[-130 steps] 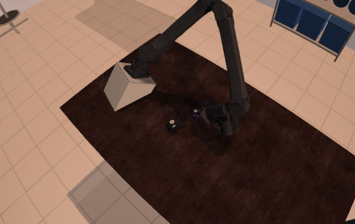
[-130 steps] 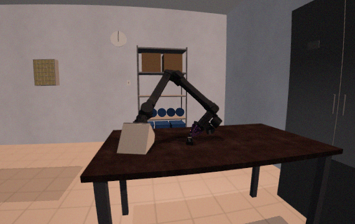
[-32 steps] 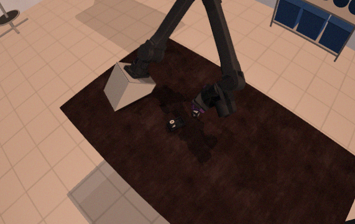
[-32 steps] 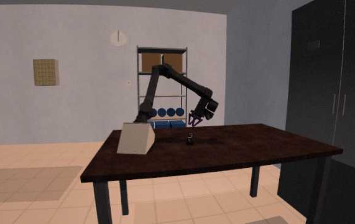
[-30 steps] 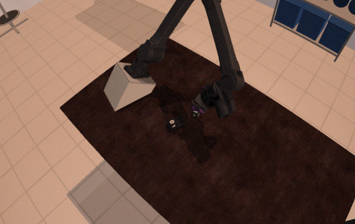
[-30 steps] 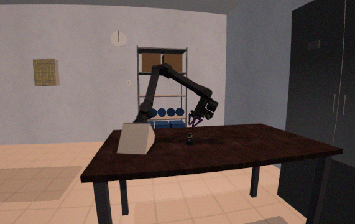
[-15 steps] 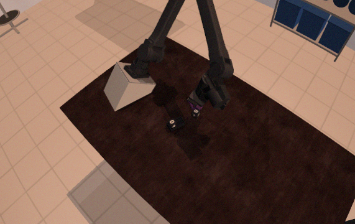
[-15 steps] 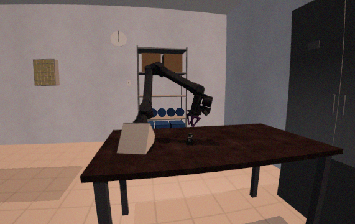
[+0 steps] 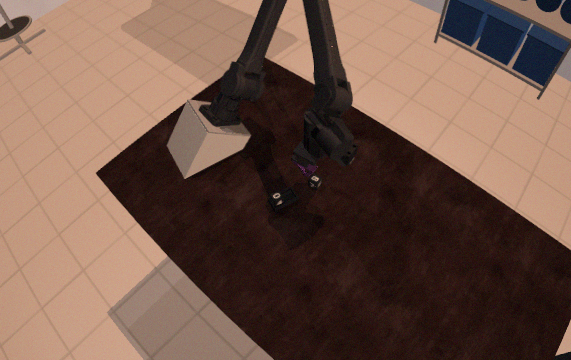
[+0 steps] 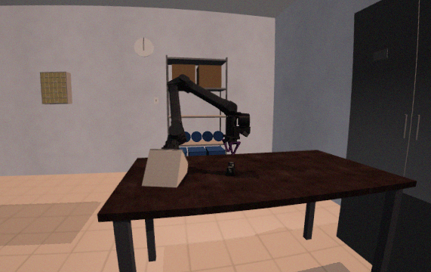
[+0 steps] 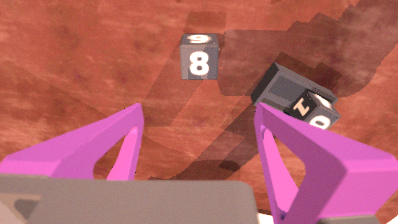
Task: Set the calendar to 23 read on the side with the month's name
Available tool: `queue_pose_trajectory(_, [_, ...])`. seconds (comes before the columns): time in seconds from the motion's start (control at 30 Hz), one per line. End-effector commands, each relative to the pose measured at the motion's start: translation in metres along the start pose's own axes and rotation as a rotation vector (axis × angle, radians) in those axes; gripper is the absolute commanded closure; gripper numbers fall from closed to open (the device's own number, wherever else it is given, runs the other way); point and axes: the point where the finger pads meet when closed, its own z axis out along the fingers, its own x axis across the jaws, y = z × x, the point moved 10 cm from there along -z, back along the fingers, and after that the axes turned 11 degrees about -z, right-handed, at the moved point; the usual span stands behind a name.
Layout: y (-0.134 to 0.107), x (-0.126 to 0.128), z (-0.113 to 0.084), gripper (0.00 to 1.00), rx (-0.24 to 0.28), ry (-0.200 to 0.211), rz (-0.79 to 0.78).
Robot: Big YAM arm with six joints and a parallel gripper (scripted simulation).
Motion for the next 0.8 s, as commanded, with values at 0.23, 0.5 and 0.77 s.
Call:
queue_pose_trajectory(0.23, [0.008, -0.004, -0.006, 0.00, -0.024, -0.014, 0.022])
queue_pose_trajectory(0.5, [0.008, -0.004, -0.006, 0.00, -0.024, -0.014, 0.017])
queue_pose_trajectory(0.77, [0.023, 0.003, -0.021, 0.00, -0.053, -0.035, -0.048])
